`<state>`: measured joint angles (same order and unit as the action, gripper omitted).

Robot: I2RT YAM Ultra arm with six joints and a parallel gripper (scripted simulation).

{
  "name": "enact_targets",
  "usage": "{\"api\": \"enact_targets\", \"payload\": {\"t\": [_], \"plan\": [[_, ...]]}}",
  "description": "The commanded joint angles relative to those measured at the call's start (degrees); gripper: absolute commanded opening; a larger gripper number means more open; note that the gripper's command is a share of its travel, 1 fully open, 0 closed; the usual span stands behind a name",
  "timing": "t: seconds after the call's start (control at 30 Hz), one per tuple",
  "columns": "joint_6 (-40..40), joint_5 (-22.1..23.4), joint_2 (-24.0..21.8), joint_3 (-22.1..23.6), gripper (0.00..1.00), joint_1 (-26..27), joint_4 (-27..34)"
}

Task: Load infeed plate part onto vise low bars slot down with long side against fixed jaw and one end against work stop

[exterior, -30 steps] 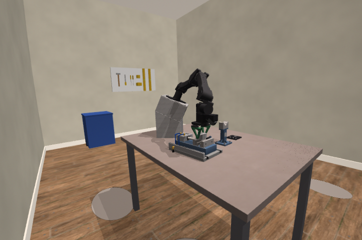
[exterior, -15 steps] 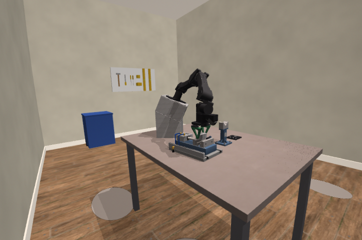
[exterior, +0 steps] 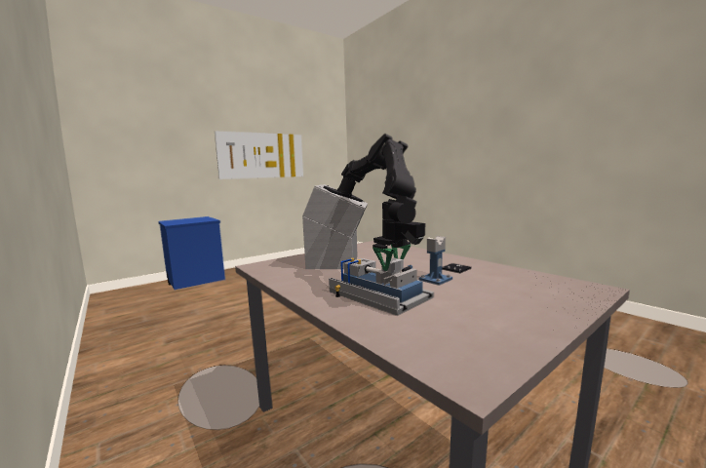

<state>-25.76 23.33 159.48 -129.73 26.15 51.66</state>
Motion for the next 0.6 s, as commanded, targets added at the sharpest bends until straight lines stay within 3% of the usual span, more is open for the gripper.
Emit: {"api": "enact_targets", "payload": {"t": [0.0,0.57], "plan": [[0.3,-0.1,0.1,-2.4,0.00,0.5,-0.2],[0.5,-0.1,0.6,-2.5,0.00,0.4,-0.9]]}}
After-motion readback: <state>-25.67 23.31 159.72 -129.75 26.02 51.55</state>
